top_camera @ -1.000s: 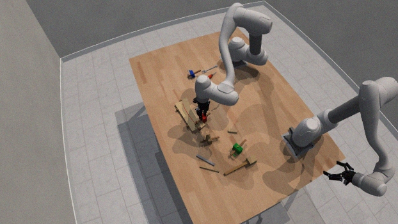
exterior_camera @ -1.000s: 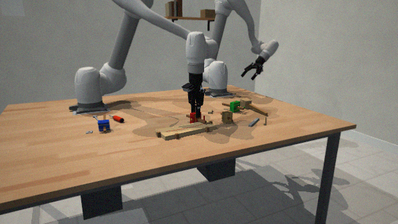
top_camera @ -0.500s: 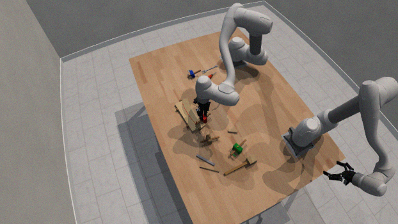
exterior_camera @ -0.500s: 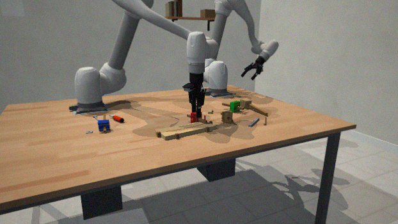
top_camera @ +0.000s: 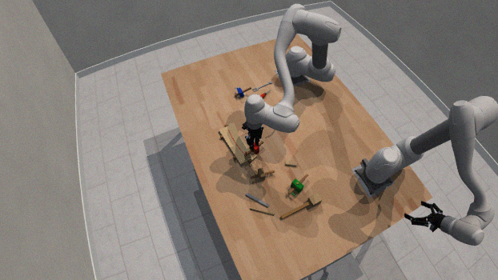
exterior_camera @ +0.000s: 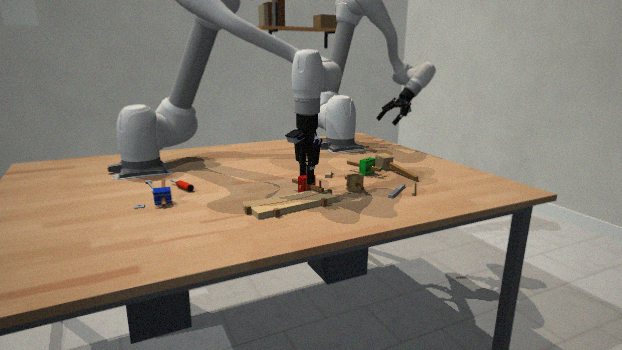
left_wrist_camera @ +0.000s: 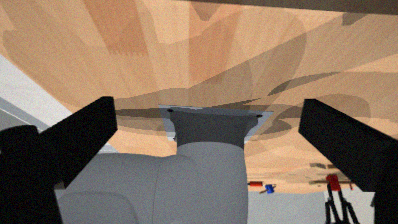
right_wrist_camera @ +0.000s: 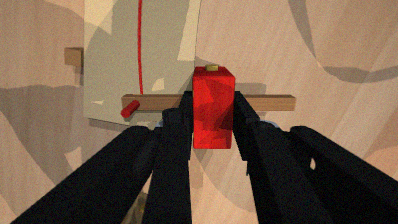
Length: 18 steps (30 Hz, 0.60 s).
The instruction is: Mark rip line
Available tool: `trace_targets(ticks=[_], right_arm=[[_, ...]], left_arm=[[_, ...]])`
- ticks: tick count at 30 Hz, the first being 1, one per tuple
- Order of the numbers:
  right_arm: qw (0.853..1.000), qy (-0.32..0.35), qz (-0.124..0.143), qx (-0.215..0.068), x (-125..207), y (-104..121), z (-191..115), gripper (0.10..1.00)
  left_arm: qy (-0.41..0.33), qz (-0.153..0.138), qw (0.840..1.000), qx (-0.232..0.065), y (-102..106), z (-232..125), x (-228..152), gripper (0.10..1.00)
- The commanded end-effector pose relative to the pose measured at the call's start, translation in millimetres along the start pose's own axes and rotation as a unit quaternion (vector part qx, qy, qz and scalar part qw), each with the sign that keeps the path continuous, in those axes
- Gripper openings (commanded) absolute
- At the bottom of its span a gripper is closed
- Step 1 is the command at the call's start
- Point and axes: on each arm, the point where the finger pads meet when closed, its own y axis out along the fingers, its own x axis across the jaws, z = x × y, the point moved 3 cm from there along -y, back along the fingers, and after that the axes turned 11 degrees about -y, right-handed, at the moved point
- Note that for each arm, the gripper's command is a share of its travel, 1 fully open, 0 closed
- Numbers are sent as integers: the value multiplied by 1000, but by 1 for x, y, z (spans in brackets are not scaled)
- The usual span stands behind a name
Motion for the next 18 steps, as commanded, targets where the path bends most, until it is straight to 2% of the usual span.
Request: trace_targets(ticks=[1, 18], right_arm=[[1000, -6, 2, 2, -3, -3, -1, 99], [1000, -6, 3, 2, -3, -7, -1, 99]], left_arm=[[-1, 1, 1000, -4, 2, -4, -4, 1000], [-1, 1, 1000, -4, 2, -4, -4, 1000]])
